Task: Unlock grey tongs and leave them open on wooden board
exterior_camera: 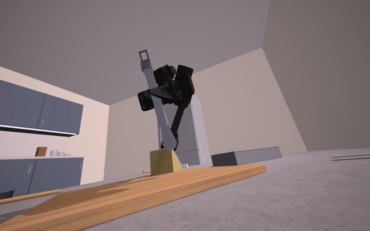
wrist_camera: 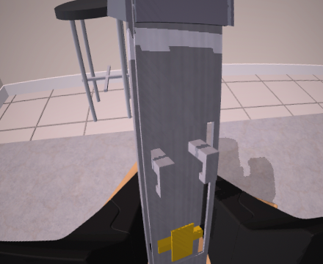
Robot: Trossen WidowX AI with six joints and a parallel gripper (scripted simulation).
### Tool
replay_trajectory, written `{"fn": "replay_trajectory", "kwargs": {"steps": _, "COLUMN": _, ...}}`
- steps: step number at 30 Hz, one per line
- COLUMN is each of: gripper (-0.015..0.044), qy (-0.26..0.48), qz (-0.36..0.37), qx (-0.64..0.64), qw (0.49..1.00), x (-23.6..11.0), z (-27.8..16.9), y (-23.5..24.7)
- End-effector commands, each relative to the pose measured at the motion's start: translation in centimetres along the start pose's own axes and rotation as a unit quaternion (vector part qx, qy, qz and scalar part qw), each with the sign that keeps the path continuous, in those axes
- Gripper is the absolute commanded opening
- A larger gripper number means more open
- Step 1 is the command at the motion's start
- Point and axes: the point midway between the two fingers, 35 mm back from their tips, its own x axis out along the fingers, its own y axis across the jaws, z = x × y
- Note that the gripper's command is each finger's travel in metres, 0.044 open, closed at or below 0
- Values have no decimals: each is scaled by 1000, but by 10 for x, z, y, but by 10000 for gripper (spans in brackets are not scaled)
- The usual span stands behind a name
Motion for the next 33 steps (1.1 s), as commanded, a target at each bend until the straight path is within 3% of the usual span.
{"fn": "replay_trajectory", "kwargs": {"steps": 1, "gripper": -150, "qy": 21, "qz": -2, "qx": -3, "qw": 1000, "x": 8, "z": -2, "y": 2}}
{"fn": "replay_trajectory", "kwargs": {"steps": 33, "gripper": -150, "qy": 263, "qz": -14, "qx": -23, "qw": 964, "x": 59, "z": -46, "y": 6}}
